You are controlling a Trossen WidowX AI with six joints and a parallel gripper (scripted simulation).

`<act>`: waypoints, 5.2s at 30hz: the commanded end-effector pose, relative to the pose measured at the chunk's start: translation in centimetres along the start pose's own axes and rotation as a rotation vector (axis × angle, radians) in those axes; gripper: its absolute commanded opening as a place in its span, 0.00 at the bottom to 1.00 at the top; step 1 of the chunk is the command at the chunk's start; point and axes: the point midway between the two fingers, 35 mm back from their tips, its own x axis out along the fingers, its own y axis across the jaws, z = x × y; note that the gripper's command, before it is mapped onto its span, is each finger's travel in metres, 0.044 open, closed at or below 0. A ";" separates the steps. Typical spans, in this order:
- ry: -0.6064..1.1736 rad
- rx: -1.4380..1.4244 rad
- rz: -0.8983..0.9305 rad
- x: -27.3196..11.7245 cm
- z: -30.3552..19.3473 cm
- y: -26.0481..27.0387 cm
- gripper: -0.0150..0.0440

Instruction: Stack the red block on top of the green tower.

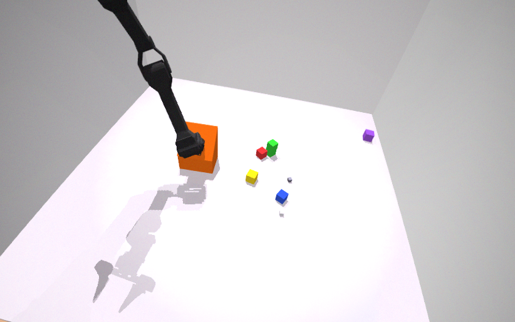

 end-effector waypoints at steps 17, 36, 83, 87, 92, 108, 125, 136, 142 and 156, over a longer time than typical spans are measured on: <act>0.539 0.060 0.166 10.1 -23.6 2.6 1.00; 1.269 0.072 0.557 0.1 -52.1 18.3 1.00; 1.650 -1.230 2.189 -63.3 -49.0 20.4 1.00; 1.503 -1.458 2.305 -65.7 -47.7 15.7 1.00; 1.394 -1.599 2.361 -66.9 -47.2 13.2 1.00; 1.391 -1.602 2.359 -69.5 -50.9 11.1 1.00; 1.391 -1.602 2.359 -70.8 -52.8 10.0 1.00; 1.390 -1.604 2.358 -71.6 -54.1 9.1 1.00; 1.390 -1.604 2.358 -71.6 -54.1 9.1 1.00; 1.390 -1.604 2.358 -71.6 -54.1 9.2 0.73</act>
